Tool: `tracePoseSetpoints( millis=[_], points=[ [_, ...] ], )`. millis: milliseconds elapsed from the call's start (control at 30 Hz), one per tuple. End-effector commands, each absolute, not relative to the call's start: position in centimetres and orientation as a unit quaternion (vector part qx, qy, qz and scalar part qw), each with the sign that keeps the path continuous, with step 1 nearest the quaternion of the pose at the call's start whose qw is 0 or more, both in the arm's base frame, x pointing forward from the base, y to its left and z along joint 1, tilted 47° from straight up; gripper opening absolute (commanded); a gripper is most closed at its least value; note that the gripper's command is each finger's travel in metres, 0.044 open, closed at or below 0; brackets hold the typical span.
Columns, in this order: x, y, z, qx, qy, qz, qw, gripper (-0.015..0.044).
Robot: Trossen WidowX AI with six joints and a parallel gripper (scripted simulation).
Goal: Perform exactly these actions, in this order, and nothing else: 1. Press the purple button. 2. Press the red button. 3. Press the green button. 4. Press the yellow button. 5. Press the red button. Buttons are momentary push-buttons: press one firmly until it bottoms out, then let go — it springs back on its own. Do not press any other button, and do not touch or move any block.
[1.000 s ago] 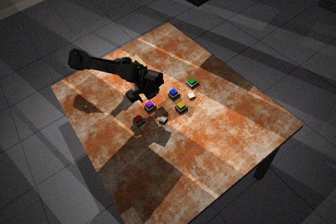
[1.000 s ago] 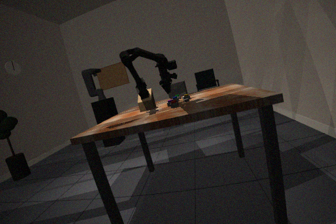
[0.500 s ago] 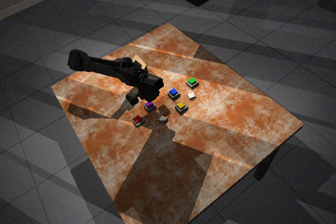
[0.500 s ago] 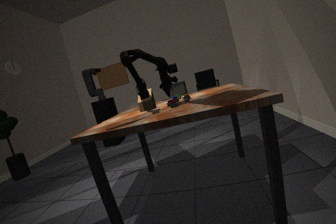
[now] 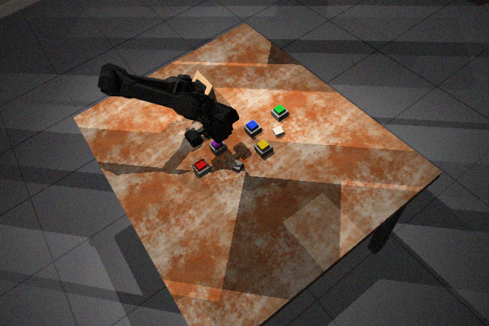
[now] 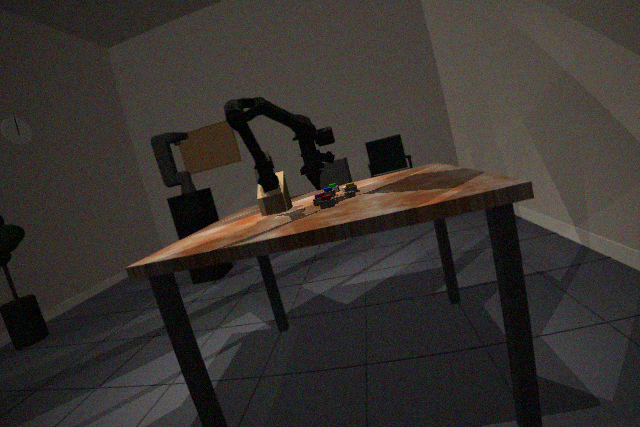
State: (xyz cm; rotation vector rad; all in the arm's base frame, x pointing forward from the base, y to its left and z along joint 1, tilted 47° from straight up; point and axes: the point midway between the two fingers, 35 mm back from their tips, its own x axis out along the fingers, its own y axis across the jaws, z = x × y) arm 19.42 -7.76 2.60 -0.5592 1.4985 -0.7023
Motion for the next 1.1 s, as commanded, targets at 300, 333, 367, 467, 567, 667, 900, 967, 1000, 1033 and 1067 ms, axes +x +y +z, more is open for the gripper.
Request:
tracePoseSetpoints(
  millis=[300,333,367,467,567,667,900,967,1000,1033,1067],
  points=[
    [19.0,-9.4,1.2,-0.249,0.659,-0.31,0.639,0.002],
    [19.0,-9.4,1.2,-0.249,0.659,-0.31,0.639,0.002],
    [19.0,-9.4,1.2,-0.249,0.659,-0.31,0.639,0.002],
    [19.0,-9.4,1.2,-0.249,0.659,-0.31,0.639,0.002],
    [19.0,-9.4,1.2,-0.249,0.659,-0.31,0.639,0.002],
    [19.0,-9.4,1.2,-0.249,0.659,-0.31,0.639,0.002],
    [19.0,-9.4,1.2,-0.249,0.659,-0.31,0.639,0.002],
    [19.0,-9.4,1.2,-0.249,0.659,-0.31,0.639,0.002],
    [19.0,-9.4,1.2,-0.249,0.659,-0.31,0.639,0.002],
    [19.0,-9.4,1.2,-0.249,0.659,-0.31,0.639,0.002],
    [19.0,-9.4,1.2,-0.249,0.659,-0.31,0.639,0.002]
  ],
)
